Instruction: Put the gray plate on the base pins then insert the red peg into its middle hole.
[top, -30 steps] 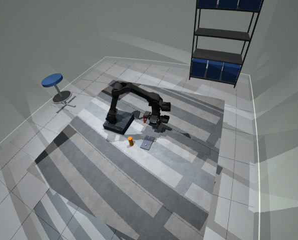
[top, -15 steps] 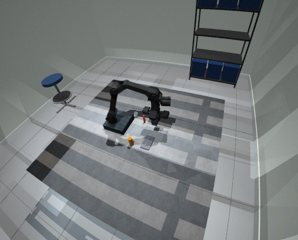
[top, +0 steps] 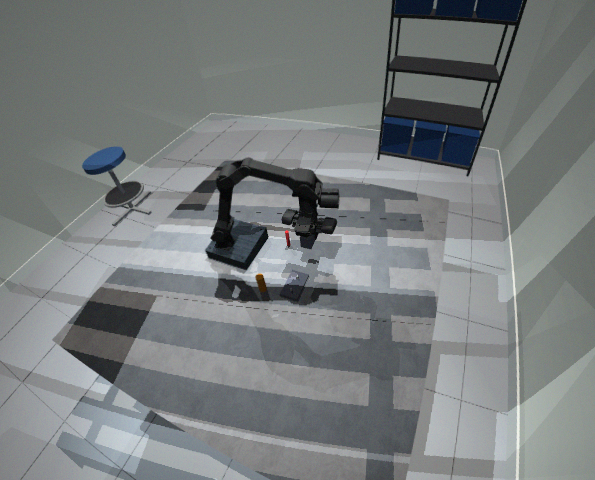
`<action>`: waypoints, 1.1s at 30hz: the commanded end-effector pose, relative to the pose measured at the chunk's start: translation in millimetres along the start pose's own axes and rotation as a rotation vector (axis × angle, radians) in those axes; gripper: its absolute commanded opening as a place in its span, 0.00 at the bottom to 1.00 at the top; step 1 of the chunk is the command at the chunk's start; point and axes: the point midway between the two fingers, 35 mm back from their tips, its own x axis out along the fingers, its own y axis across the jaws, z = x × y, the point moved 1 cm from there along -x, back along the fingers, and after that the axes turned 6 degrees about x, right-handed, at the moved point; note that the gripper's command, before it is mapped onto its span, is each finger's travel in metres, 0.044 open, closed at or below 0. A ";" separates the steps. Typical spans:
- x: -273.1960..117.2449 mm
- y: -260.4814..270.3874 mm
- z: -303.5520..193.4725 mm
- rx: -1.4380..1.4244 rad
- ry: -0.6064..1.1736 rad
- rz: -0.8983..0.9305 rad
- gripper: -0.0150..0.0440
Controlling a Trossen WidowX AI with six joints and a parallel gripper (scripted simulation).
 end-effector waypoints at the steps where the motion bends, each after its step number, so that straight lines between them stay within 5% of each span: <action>1: 4.5 1.8 10.8 0.002 0.001 0.002 0.25; 33: 54.1 2.4 98.4 0.006 -0.004 0.003 0.25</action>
